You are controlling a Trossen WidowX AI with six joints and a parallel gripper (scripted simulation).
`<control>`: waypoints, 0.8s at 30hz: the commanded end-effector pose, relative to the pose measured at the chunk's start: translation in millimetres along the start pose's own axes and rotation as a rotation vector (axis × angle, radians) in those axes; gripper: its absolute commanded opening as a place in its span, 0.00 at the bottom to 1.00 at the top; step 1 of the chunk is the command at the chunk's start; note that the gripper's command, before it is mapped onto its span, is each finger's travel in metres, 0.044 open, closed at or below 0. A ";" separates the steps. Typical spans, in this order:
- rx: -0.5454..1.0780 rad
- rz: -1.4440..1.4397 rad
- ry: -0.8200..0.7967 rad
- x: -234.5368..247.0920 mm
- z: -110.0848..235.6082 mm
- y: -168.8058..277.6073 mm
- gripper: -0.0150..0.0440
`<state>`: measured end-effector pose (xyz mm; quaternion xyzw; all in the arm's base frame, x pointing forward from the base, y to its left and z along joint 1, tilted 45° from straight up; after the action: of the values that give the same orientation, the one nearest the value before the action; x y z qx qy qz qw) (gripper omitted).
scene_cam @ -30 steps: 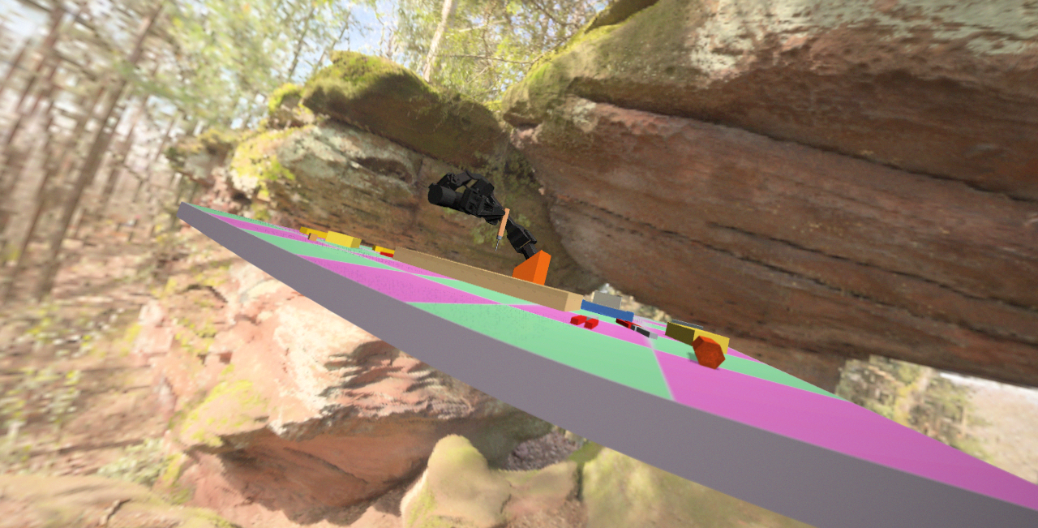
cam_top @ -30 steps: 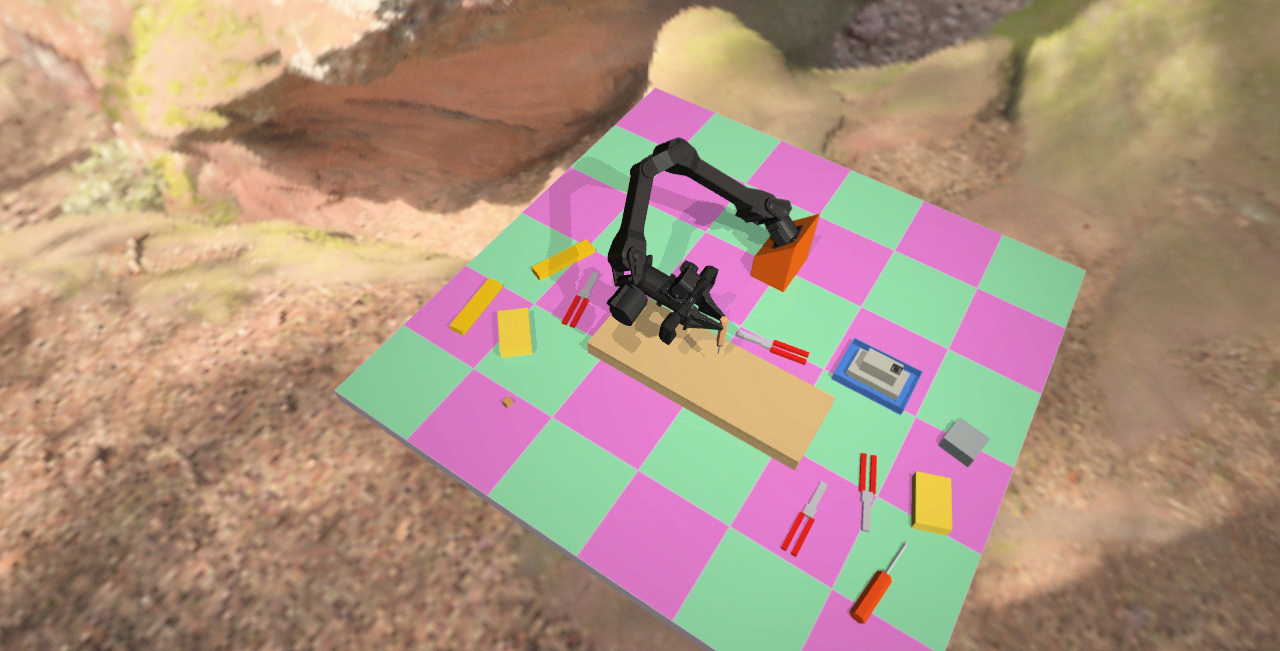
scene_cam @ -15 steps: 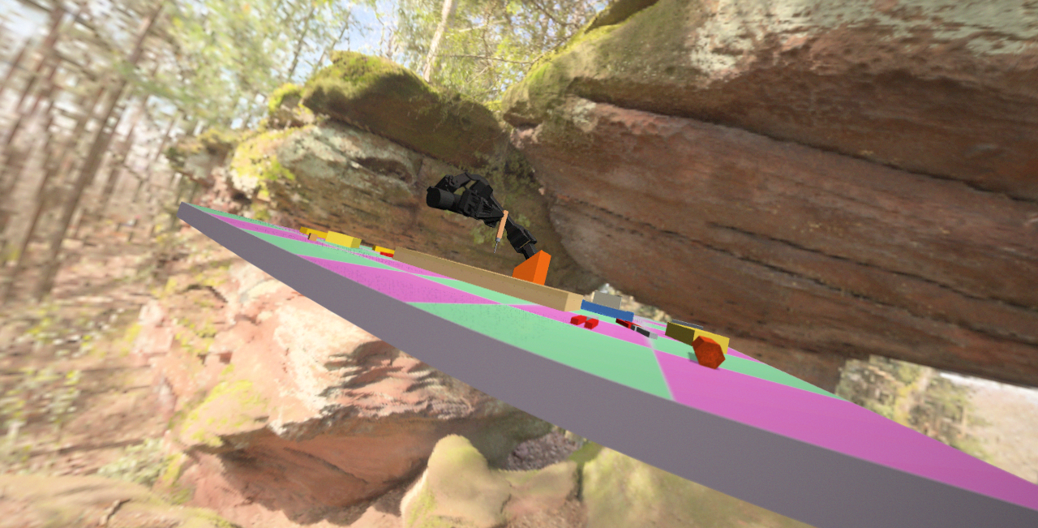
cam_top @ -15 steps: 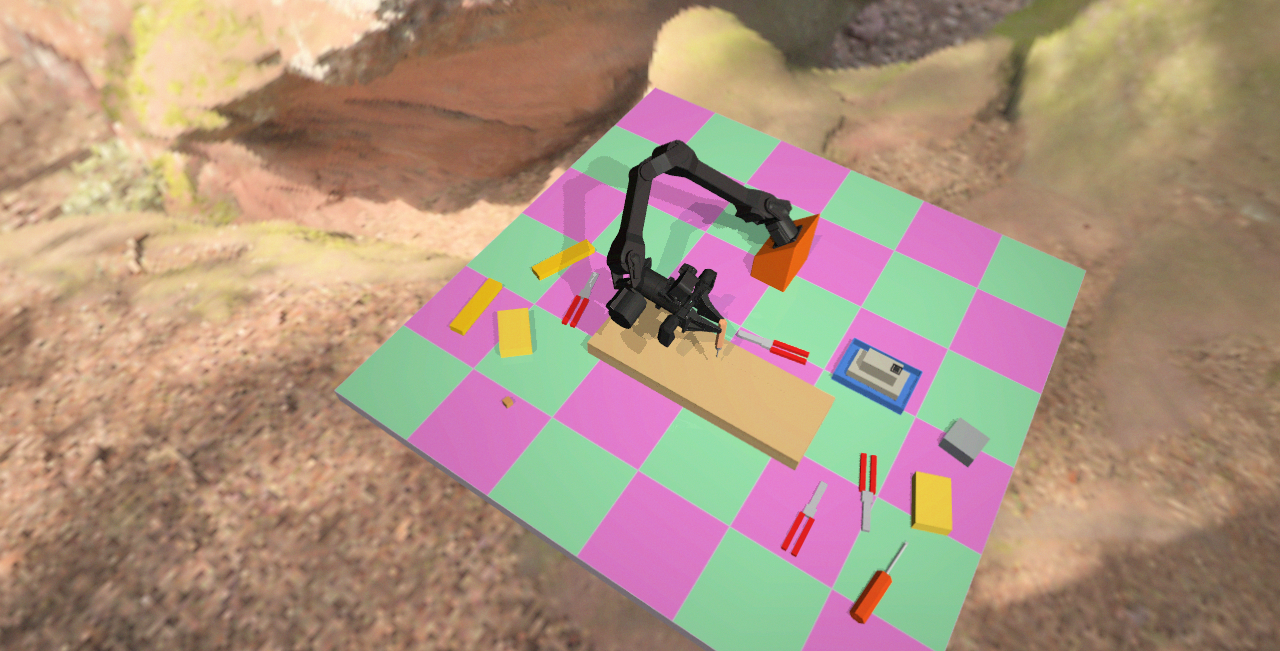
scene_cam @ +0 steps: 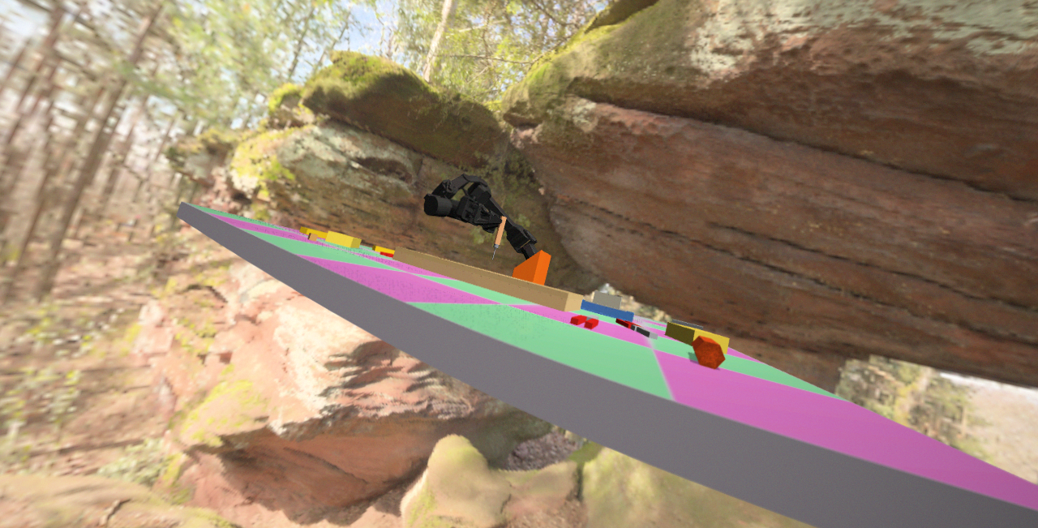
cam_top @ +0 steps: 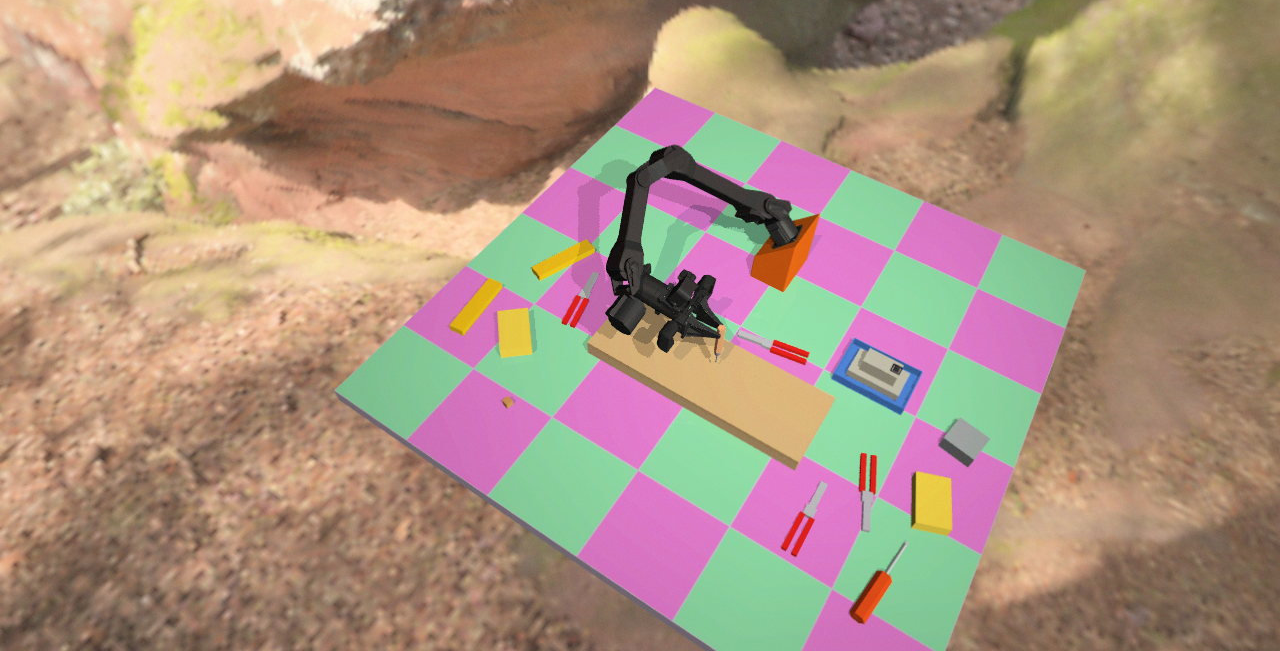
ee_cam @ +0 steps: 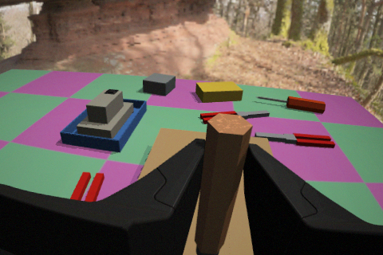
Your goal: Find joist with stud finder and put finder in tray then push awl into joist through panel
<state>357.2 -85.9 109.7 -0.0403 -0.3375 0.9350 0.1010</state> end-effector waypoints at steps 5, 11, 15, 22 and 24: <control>-0.002 0.002 -0.001 0.3 -1.5 12.4 0.25; -0.002 0.002 -0.001 0.3 -1.9 17.5 0.25; -0.001 0.001 -0.001 0.1 -2.4 23.3 0.25; -0.001 0.001 -0.001 0.0 -3.3 34.6 0.25; -0.001 0.001 -0.001 0.0 -3.6 37.9 0.25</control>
<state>352.4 -107.2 87.5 -0.0393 -0.3387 0.9346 0.1016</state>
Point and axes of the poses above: the point midway between the two fingers, 35 mm back from their tips, its own z axis back along the fingers, its own x axis across the jaws, y = z × x, the point moved 7 cm from there along z, back along the fingers, and after that the axes turned 1 degree about -z, right-handed, at the moved point
